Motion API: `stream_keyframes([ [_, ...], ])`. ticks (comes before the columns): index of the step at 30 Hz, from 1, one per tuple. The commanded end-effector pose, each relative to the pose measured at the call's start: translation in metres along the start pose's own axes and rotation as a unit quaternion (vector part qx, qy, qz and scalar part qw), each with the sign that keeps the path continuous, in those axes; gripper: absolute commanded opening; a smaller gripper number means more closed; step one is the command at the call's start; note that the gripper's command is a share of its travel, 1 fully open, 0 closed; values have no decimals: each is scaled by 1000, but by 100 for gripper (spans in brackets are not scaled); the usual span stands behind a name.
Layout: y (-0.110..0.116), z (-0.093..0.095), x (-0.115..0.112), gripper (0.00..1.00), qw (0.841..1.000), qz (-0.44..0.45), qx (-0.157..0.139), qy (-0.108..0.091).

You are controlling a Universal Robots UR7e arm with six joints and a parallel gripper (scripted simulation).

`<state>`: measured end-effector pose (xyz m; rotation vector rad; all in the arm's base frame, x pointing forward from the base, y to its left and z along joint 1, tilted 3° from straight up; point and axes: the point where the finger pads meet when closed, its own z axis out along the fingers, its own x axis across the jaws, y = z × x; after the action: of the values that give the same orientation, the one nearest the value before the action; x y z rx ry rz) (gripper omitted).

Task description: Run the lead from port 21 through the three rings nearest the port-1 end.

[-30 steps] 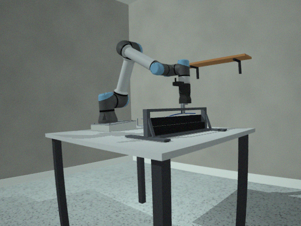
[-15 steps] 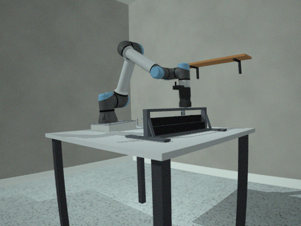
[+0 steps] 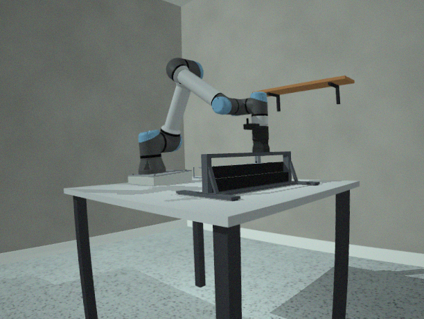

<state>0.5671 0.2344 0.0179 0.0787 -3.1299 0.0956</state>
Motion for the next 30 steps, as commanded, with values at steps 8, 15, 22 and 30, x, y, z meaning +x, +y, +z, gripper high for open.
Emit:
stream_keyframes([
  [8, 0, 1, -1, 0, 1000, 0, 0, -1],
  [15, 0, 1, -1, 0, 1000, 0, 0, -1],
  [22, 0, 1, -3, 0, 1000, 0, 0, -1],
  [30, 0, 1, -12, 0, 1000, 0, 0, -1],
])
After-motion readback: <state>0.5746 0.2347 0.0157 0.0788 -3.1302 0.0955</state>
